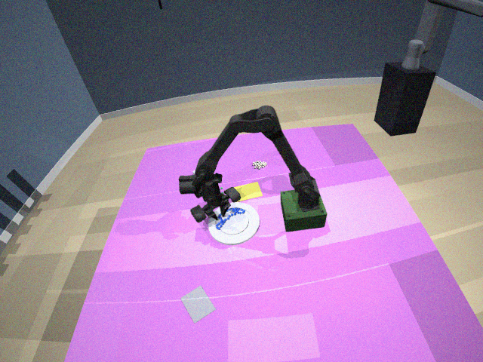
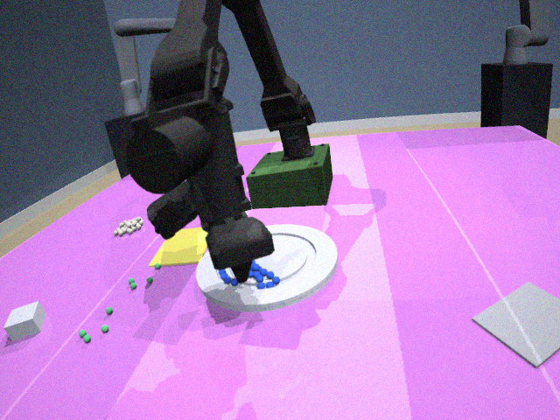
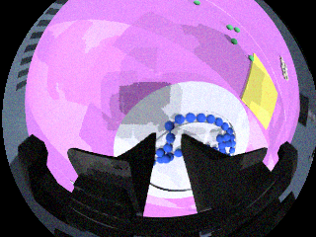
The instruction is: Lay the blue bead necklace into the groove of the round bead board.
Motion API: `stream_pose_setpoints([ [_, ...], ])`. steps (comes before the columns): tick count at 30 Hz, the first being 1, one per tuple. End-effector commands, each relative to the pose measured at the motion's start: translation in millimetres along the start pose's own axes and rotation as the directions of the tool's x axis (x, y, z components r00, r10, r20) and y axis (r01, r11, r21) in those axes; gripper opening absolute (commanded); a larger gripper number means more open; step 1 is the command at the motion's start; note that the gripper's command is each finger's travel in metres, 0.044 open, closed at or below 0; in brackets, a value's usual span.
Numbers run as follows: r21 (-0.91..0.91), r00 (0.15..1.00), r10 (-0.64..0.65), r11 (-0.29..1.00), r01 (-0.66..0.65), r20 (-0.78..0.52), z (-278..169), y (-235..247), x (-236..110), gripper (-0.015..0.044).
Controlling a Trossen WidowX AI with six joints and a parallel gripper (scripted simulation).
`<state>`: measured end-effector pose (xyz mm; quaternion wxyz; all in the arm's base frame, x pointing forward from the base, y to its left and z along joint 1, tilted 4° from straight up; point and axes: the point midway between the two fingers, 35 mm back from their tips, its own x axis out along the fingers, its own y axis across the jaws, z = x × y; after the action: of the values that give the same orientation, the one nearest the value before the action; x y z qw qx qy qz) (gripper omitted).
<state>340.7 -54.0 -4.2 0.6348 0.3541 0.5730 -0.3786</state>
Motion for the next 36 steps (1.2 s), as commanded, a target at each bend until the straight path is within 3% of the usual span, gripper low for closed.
stream_pose_setpoints([
  [1,-0.006,1.0,-0.009,1.0,0.009,-0.005,-1.3,-2.2,5.3,0.012],
  [5,-0.006,1.0,-0.009,1.0,0.009,-0.005,-1.3,-2.2,5.3,0.012],
  [10,-0.001,1.0,-0.004,1.0,0.004,-0.003,-0.8,-1.0,2.7,0.0],
  [36,-0.001,1.0,-0.004,1.0,0.004,-0.003,-0.8,-1.0,2.7,0.0],
])
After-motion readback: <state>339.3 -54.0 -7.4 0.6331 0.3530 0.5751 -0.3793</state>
